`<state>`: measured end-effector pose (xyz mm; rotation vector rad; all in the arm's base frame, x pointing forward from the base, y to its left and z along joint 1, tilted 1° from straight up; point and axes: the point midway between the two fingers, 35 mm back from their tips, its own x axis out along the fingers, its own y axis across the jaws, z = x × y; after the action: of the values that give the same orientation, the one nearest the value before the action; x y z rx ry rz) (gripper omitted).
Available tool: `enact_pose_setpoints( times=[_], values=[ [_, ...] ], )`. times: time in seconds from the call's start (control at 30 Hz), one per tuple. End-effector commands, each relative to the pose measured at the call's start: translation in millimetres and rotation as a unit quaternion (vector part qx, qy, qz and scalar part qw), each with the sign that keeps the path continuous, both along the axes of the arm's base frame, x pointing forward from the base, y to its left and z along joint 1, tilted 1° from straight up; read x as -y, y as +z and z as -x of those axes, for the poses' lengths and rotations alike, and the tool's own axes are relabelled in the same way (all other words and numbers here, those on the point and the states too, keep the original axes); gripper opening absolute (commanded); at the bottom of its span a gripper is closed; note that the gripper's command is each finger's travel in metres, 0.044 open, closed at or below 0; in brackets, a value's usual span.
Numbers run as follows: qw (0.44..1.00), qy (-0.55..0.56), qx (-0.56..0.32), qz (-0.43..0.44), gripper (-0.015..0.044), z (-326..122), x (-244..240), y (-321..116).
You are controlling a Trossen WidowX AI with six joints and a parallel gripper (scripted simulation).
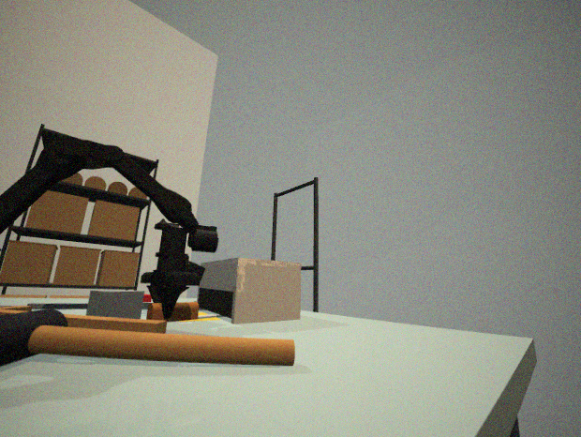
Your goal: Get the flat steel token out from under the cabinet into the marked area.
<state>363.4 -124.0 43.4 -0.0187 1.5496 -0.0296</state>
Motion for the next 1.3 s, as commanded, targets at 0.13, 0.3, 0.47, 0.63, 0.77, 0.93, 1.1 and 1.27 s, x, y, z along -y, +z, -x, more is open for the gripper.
enact_pose_setpoints(
  times=[0.13,0.3,0.47,0.63,0.77,0.93,1.1,1.27],
  values=[
    [1.000,0.003,0.000,-0.002,0.0000,9,0,-1],
    [1.000,0.003,0.000,-0.002,0.0000,13,0,-1],
    [1.000,0.003,-0.001,-0.002,0.0000,19,0,-1],
    [1.000,0.003,-0.001,-0.002,0.0000,24,0,-2],
    [1.000,0.003,-0.001,-0.002,0.0000,28,0,-2],
    [1.000,0.003,-0.001,-0.002,0.0000,33,1,-2],
    [1.000,0.003,-0.001,-0.002,0.0000,39,1,-2],
    [1.000,0.003,-0.002,-0.002,0.0000,44,1,-2]
  ],
)
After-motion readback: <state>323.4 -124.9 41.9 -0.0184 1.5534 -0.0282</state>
